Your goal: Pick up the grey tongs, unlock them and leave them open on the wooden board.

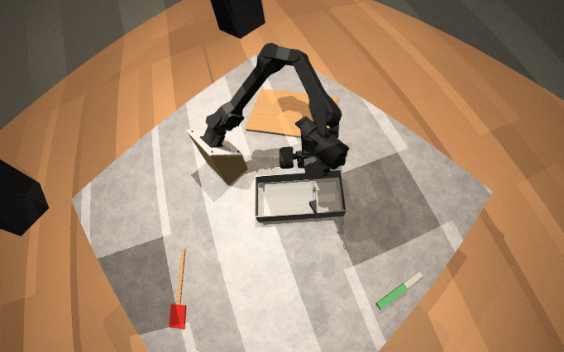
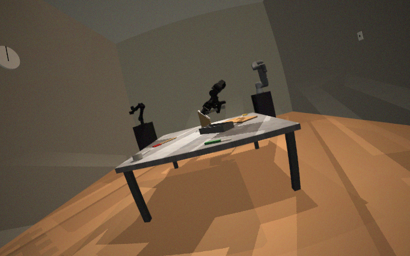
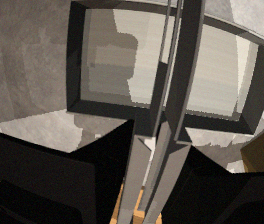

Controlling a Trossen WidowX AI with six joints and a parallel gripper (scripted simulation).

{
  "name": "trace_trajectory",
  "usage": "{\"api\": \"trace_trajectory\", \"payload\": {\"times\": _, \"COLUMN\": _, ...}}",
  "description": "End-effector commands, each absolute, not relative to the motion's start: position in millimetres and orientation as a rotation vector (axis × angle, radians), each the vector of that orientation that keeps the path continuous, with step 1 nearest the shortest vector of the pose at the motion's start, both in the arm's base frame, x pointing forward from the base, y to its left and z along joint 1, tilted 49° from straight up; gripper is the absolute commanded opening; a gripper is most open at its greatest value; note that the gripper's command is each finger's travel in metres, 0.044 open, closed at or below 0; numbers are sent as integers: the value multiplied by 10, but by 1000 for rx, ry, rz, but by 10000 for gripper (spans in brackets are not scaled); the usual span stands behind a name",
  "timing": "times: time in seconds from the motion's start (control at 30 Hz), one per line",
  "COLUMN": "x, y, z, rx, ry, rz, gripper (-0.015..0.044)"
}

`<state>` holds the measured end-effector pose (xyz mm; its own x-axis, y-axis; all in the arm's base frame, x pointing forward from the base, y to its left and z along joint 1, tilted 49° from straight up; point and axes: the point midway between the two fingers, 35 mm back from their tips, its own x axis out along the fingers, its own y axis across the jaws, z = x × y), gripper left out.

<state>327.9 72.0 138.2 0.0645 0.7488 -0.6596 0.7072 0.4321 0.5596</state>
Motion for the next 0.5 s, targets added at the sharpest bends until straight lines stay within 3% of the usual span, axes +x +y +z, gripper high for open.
{"api": "trace_trajectory", "payload": {"times": 0.0, "x": 3273, "y": 738, "z": 1400, "rx": 1278, "ry": 1651, "rz": 59, "gripper": -150}}
{"api": "trace_trajectory", "payload": {"times": 0.47, "x": 2936, "y": 1303, "z": 1930, "rx": 986, "ry": 1561, "rz": 313, "gripper": -150}}
